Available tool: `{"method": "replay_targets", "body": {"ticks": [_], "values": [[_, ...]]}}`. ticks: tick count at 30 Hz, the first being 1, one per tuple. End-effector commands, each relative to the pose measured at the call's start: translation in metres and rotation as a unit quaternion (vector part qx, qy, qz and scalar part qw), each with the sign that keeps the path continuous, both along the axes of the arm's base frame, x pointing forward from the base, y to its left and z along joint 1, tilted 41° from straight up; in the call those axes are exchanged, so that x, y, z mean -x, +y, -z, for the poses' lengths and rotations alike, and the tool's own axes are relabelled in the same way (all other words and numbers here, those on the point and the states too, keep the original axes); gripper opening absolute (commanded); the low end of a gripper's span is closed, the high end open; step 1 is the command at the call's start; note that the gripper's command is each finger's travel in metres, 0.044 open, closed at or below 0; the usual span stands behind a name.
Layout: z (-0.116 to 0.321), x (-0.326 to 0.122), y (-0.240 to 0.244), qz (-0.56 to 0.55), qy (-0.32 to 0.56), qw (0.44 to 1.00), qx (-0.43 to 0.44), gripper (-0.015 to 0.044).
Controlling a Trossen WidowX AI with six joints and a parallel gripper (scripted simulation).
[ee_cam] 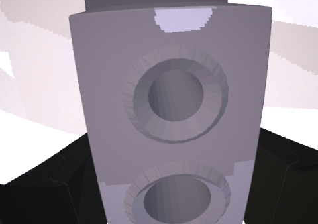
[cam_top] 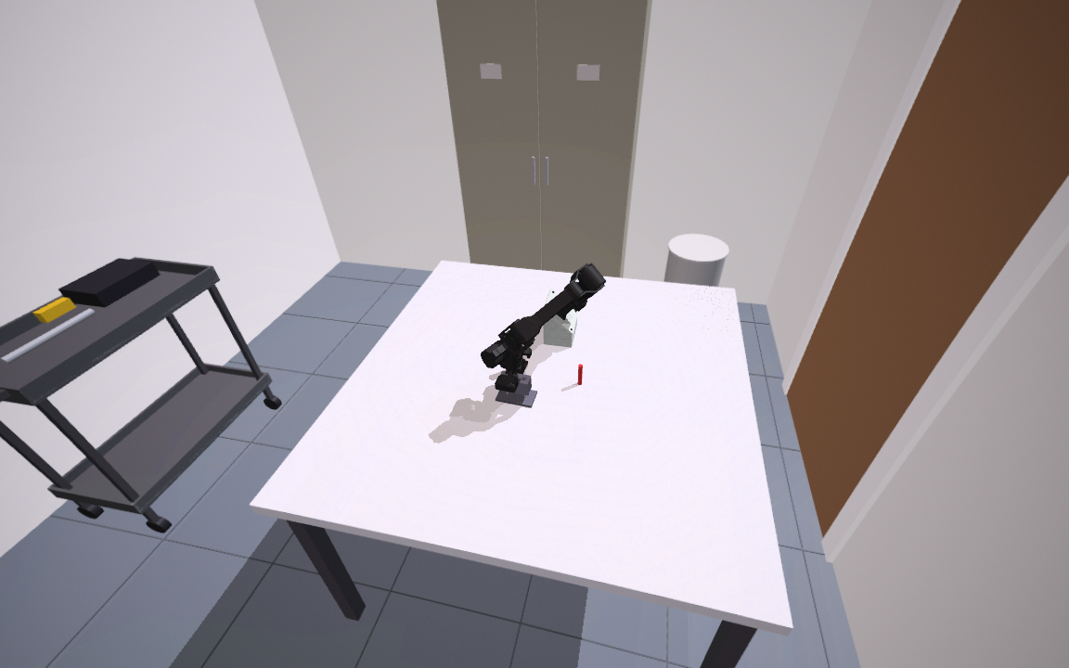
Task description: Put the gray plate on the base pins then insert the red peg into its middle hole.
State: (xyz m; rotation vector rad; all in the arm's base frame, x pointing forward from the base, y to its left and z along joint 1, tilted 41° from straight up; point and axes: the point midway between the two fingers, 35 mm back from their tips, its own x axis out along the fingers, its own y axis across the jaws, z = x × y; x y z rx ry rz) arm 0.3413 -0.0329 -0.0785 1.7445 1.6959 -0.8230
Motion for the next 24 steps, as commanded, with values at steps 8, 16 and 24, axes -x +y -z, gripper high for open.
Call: {"method": "replay_targets", "body": {"ticks": [8,16,24], "values": [[0.013,0.000,0.012,0.002,0.001,1.000,-0.002,0.0000],[0.012,0.000,0.012,-0.001,-0.001,1.000,0.000,0.0000],[0.012,0.000,0.012,-0.001,-0.001,1.000,0.000,0.0157]]}}
